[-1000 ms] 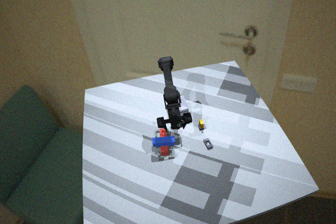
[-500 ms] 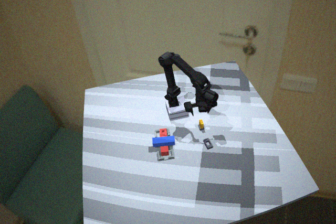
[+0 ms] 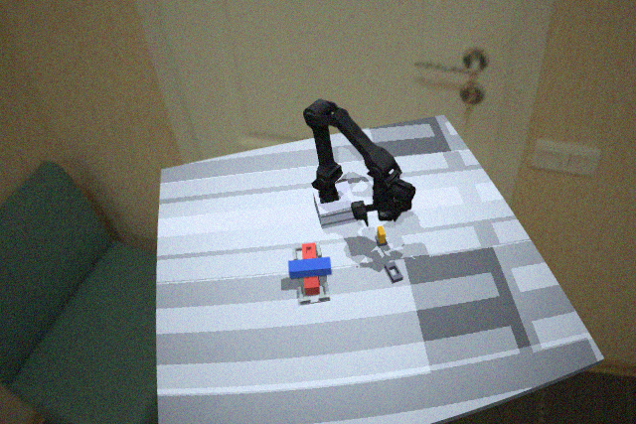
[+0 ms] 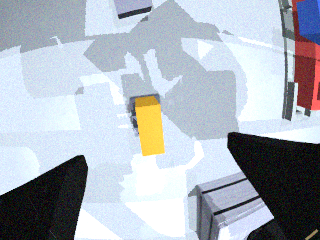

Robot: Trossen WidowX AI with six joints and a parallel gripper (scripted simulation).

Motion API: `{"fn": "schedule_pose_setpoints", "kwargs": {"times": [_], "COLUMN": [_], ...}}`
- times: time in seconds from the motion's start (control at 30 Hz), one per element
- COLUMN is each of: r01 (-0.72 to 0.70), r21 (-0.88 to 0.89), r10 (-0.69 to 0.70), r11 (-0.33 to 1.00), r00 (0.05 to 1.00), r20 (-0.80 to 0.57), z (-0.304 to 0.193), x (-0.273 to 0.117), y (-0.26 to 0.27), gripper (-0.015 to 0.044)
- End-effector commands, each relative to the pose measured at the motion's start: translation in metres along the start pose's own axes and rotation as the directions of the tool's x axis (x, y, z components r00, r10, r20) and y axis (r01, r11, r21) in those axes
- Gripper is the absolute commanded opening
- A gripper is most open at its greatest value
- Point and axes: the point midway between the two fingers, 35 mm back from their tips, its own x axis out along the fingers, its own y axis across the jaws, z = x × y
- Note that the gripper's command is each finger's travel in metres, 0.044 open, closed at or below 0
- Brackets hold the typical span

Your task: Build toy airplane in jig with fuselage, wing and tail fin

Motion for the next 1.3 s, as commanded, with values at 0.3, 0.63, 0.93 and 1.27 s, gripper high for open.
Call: {"fn": "schedule_pose_setpoints", "kwargs": {"times": [0.3,0.63,0.93,1.27], "r01": [-0.008,-0.009,-0.008,-0.007], "r21": [0.007,0.011,0.008,0.005], "r10": [0.008,0.009,0.008,0.007], "r11": [1.000,1.000,1.000,1.000], "r00": [1.000,1.000,1.000,1.000], "r20": [0.004,0.003,0.004,0.005], "z": [0.000,0.001,0.001,0.000], "x": [0.021,0.035,0.050,0.066], "y": [0.001,0.002,0.002,0.001], "gripper": [0.0440,0.0440,0.0440,0.0440]}}
